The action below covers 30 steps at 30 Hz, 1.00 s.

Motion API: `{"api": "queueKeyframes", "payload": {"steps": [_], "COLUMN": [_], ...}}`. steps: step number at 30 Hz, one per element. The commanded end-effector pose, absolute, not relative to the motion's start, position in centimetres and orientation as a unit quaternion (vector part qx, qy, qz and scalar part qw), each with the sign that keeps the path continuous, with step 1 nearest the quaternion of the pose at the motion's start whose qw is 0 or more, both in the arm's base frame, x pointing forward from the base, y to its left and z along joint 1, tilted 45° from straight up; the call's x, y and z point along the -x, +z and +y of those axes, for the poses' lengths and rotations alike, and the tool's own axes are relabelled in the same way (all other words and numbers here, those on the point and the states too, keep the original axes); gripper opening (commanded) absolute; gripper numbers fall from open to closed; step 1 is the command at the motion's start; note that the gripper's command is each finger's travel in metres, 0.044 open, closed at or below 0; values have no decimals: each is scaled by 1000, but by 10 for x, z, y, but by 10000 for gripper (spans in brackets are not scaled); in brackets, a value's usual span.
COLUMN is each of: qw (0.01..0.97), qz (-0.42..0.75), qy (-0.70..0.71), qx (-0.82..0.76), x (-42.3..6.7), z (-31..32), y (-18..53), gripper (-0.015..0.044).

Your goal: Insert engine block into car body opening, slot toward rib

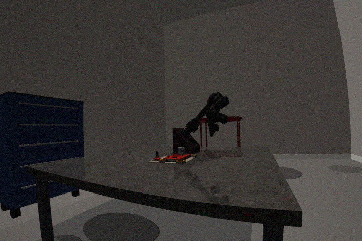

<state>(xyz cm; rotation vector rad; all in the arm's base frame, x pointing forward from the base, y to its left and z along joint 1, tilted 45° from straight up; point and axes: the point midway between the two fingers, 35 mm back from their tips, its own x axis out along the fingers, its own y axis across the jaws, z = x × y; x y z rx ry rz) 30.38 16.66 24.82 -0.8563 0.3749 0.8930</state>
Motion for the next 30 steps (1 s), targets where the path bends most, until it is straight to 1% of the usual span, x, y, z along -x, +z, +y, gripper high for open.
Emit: {"api": "queueKeyframes", "payload": {"steps": [1,16,30], "qw": [800,797,769], "qz": [226,395,519], "qy": [420,403,370], "qx": [366,217,54], "x": [-306,-304,-281], "z": [155,108,70], "y": [225,156,108], "gripper": [440,440,440]}}
